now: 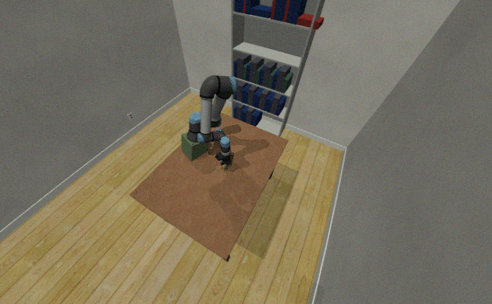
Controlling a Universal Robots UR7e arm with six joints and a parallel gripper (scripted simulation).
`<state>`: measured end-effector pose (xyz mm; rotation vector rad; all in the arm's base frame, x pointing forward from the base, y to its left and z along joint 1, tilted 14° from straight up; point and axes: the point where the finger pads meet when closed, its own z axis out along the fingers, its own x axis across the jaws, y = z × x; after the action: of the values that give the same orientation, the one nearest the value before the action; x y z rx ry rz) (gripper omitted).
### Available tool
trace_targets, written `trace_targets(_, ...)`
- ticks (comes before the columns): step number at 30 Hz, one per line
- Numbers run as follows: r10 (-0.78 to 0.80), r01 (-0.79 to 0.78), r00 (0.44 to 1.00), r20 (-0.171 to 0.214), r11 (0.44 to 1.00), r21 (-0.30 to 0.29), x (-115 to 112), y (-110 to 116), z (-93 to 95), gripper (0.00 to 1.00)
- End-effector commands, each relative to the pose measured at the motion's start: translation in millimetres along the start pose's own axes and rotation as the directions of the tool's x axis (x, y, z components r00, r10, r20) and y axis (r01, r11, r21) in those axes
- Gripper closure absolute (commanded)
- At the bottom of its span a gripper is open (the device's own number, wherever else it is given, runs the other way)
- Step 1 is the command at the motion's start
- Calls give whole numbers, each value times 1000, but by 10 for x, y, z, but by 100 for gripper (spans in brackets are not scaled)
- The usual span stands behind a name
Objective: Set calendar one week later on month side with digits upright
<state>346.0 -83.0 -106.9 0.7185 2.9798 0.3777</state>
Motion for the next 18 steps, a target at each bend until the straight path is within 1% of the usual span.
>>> trace_targets(1, 0, 0, 1000, 1, 1000, 0, -4, -1, -3, 10)
trace_targets(11, 0, 0, 1000, 1, 1000, 0, -4, -1, -26, 10)
trace_targets(18, 0, 0, 1000, 1, 1000, 0, -4, -1, -143, 10)
